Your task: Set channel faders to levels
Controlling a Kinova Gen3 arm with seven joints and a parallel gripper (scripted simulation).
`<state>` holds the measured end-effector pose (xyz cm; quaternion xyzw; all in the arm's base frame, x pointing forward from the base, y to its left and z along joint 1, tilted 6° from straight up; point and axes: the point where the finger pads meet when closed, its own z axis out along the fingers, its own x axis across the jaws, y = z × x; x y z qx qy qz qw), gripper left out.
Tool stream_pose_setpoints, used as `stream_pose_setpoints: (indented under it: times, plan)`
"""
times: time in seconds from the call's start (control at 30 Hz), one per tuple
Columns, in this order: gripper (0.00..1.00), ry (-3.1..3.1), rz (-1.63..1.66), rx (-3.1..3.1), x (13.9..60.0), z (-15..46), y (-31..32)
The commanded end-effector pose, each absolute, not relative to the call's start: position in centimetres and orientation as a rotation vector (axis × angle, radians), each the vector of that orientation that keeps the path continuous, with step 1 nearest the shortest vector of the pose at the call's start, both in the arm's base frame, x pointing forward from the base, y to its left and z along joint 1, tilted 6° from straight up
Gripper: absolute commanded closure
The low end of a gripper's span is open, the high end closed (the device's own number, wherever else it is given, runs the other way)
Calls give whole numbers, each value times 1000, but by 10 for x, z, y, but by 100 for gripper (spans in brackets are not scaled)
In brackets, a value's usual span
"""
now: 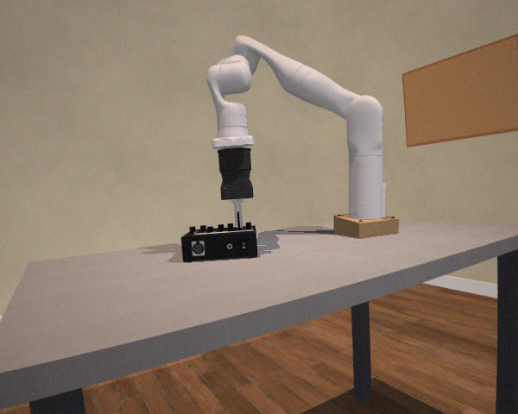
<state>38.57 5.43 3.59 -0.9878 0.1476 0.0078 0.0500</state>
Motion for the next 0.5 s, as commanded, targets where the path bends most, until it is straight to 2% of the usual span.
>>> stream_pose_setpoints:
  times: [0.0,0.47]
  plan:
    - [100,456,23,-3010,385,36,51]
    - [100,456,23,-3010,383,35,44]
